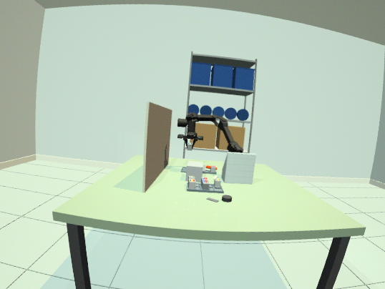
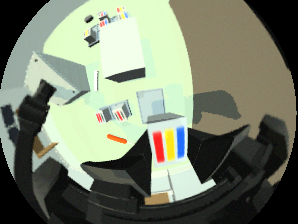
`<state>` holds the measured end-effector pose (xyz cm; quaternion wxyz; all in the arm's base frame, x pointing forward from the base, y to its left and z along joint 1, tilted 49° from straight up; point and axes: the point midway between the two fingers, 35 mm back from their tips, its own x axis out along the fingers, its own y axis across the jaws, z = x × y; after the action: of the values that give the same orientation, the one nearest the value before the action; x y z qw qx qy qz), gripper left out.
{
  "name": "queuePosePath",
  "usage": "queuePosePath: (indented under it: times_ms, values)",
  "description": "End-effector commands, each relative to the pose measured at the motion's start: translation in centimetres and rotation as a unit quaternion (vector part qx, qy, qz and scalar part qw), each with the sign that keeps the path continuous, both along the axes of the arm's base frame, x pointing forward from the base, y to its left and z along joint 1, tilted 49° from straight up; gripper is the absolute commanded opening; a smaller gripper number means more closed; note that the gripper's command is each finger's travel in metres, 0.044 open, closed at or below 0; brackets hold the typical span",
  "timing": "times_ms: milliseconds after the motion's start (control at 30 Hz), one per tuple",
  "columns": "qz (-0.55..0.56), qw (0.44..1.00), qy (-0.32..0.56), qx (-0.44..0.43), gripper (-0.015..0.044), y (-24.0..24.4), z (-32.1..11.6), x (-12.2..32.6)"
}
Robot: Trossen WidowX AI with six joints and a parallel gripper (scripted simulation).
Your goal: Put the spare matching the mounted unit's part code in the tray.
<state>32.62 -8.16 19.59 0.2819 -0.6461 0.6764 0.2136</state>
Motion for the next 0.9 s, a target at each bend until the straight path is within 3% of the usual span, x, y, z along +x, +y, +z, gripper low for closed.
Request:
queuePosePath:
  times_ms: [0,867]
  values:
    - [0.001,1.000,0.002,-0.002,0.0000,-0.4,-0.2,0.0]
    - [0.000,1.000,0.001,0.002,0.0000,-2.1,-1.9,0.5]
